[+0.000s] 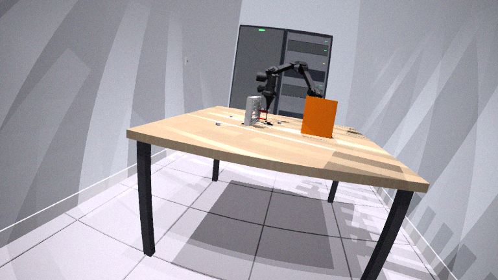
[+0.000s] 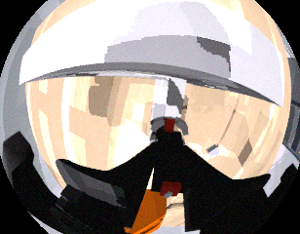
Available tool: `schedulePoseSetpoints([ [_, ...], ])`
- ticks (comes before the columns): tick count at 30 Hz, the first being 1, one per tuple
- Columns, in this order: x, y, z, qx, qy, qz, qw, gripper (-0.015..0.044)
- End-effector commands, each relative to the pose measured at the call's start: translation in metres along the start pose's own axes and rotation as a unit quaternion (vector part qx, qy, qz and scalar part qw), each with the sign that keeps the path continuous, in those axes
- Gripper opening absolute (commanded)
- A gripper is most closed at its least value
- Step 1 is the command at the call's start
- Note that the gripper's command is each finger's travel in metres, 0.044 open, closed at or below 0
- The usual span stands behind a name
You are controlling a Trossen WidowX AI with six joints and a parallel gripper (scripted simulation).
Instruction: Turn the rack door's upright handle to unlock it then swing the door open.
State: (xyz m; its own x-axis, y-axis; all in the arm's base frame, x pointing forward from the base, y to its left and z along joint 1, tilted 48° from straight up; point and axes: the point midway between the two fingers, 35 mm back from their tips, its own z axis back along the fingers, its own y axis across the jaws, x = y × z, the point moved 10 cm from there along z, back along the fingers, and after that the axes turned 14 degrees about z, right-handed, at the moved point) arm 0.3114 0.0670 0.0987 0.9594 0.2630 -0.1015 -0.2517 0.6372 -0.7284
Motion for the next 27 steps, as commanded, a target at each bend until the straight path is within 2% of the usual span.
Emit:
schedulePoseSetpoints([
  [1, 0.0001, -0.0003, -0.0014, 0.000, 0.001, 0.001, 1.000, 0.0009],
  [8, 0.0001, -0.0003, -0.0014, 0.000, 0.001, -0.134, 0.991, 0.0009],
  [14, 0.0001, -0.0003, -0.0014, 0.000, 0.001, -0.278, 0.960, 0.0009],
  [20, 0.0001, -0.0003, -0.0014, 0.000, 0.001, -0.417, 0.909, 0.0009],
  [27, 0.0001, -0.0003, -0.0015, 0.000, 0.001, -0.567, 0.824, 0.0009],
])
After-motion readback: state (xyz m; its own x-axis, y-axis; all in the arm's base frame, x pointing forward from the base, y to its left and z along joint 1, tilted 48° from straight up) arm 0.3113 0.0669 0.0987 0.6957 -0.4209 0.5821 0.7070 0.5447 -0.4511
